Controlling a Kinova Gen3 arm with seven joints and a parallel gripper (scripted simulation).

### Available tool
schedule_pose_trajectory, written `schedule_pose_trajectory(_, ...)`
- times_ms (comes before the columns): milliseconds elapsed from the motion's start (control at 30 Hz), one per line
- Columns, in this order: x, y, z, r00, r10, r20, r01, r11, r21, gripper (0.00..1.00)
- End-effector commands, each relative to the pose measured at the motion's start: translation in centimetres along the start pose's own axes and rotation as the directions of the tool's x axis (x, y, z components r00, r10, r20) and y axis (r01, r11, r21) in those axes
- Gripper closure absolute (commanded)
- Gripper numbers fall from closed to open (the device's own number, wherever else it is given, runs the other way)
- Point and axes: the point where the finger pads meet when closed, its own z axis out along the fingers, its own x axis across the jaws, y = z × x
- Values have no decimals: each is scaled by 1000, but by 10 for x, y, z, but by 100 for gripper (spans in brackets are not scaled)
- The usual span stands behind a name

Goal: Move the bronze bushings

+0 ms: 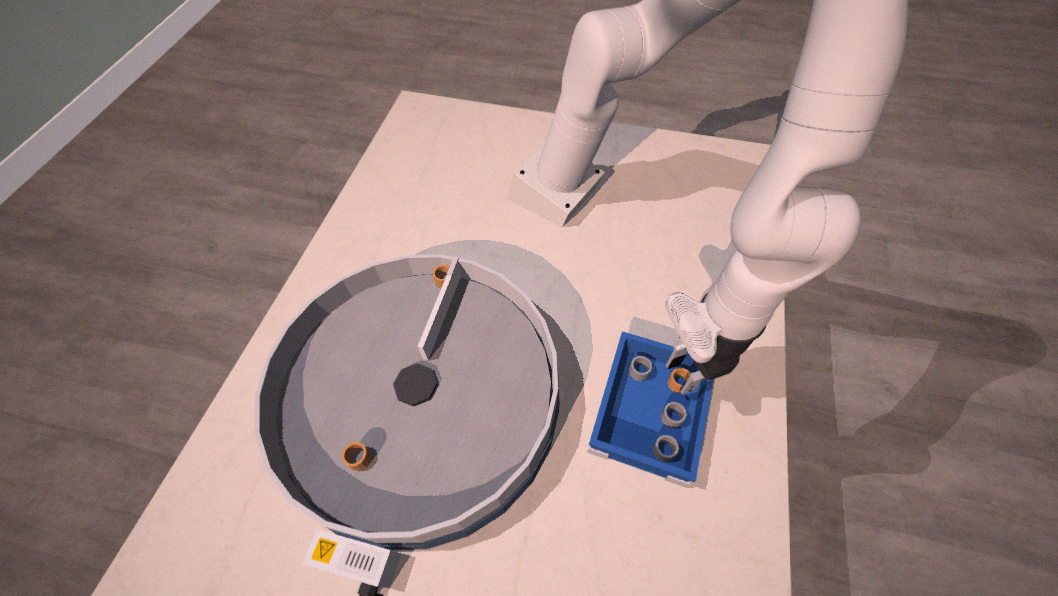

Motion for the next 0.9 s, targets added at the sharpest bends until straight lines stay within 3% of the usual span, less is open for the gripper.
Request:
schedule_pose_trajectory(0,0,0,1,1000,0,1,0,1000,0,24)
schedule_pose_trajectory(533,0,0,22,1000,0,1,0,1000,0,24)
schedule_pose_trajectory(867,0,0,23,1000,0,1,0,1000,0,24)
